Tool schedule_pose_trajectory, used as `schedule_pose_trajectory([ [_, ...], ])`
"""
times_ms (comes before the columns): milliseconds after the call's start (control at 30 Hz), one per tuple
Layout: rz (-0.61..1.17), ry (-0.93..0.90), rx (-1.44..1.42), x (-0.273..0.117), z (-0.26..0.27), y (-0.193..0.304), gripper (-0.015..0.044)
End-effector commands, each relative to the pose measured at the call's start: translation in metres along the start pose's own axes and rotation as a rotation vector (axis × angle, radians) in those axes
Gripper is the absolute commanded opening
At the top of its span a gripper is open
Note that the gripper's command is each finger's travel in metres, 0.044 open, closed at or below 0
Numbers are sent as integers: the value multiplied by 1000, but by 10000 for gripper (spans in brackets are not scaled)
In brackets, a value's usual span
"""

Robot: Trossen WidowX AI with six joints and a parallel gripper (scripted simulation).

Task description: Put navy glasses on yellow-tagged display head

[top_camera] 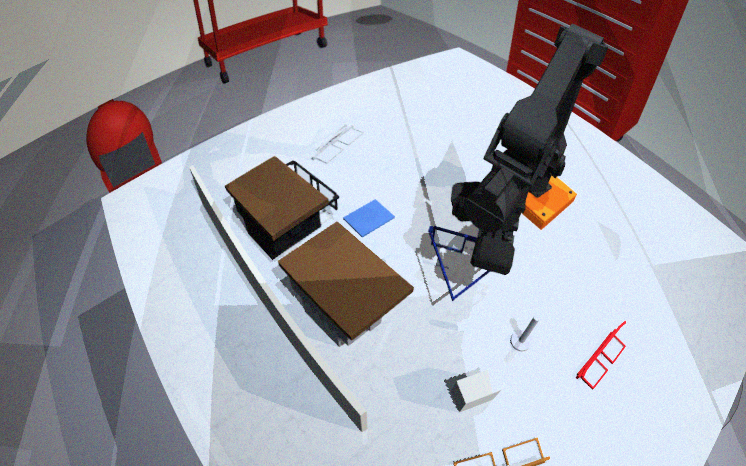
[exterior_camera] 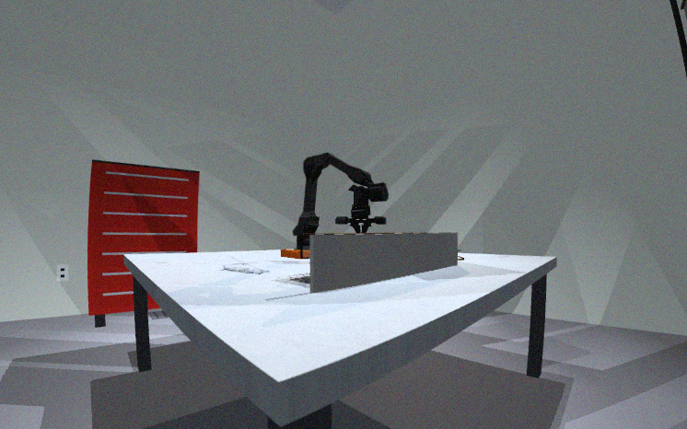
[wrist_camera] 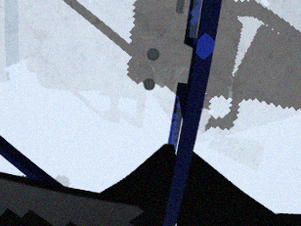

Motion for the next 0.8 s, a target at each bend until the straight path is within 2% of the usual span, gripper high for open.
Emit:
schedule_pose_trajectory([
  [0,3,-5,-4,-26,1,0,0],
  [200,4,-6,-3,-53,0,0,0],
  [433,4,-6,-28,-54,3,4,0],
  [767,6,-8,-208,-54,16,48,0],
])
Point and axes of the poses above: the point midway between the two fingers, 35 mm back from their tips, its own x axis out along the fingers, its own z axis across the jaws, y = z × x, the point moved 4 cm from there along -x, back along the fingers, and after that the axes turned 6 degrees about x, right-handed, at the moved point
